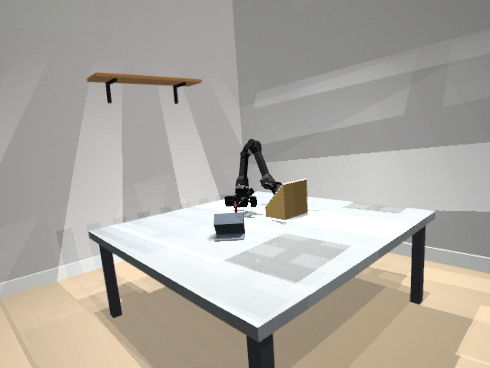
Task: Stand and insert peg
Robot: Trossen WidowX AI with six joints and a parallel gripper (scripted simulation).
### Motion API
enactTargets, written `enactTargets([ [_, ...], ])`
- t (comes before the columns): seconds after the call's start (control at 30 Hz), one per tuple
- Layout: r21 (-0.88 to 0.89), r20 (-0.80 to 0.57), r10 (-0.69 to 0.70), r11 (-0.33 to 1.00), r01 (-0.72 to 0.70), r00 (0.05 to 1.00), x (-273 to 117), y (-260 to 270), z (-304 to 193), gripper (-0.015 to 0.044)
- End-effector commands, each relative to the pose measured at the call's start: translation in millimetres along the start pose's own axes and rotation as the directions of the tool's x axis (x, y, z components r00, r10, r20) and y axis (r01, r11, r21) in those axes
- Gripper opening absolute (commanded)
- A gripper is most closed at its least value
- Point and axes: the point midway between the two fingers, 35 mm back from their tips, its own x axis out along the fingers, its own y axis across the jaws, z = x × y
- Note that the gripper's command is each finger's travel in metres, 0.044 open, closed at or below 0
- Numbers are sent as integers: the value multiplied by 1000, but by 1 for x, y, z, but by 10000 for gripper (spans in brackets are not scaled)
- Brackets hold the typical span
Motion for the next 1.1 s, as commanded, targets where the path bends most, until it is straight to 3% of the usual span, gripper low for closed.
enactTargets([
  [0.0, 0, 0, 0, 1000, 0, 1000, -1, 0, -2, 51],
  [0.7, -11, 42, -4, 1000, 5, 999, -3, 1, -4, 51],
  [0.83, -12, 46, -5, 1000, 6, 999, -2, 2, -2, 130],
  [1.07, -12, 46, -5, 1000, 6, 999, -2, 2, -2, 130],
])
